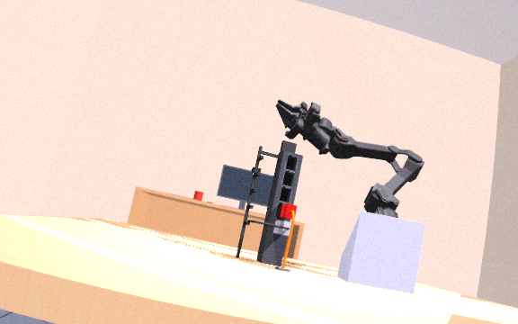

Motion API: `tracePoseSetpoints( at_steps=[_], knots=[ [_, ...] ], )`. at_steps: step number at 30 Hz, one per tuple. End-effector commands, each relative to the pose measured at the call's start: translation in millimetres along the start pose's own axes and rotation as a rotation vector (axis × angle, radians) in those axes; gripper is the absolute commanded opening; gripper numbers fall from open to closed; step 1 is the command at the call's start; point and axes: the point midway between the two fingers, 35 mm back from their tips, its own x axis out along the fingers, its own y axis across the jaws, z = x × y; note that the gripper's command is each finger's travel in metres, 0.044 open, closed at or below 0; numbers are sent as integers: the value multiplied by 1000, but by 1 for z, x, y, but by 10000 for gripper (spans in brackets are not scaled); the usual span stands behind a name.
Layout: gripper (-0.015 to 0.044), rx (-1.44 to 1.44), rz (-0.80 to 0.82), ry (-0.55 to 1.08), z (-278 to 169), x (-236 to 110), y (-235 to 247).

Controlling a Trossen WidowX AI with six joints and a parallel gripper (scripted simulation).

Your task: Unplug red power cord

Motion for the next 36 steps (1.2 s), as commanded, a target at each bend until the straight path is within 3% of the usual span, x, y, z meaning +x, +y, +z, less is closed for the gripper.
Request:
tracePoseSetpoints(
  at_steps=[1, 4, 11, 21, 29, 36],
  knots=[
    [160, 216, 130, 15, 9, 27, 34],
    [160, 303, 244, 54, 13, 41, 65],
    [160, 360, 683, 238, 18, 51, 184],
    [160, 134, 1351, 566, 23, -18, 323],
    [160, -384, 1812, 822, 7, -98, 361],
    [160, -439, 1842, 836, 5, -103, 361]
  ],
)
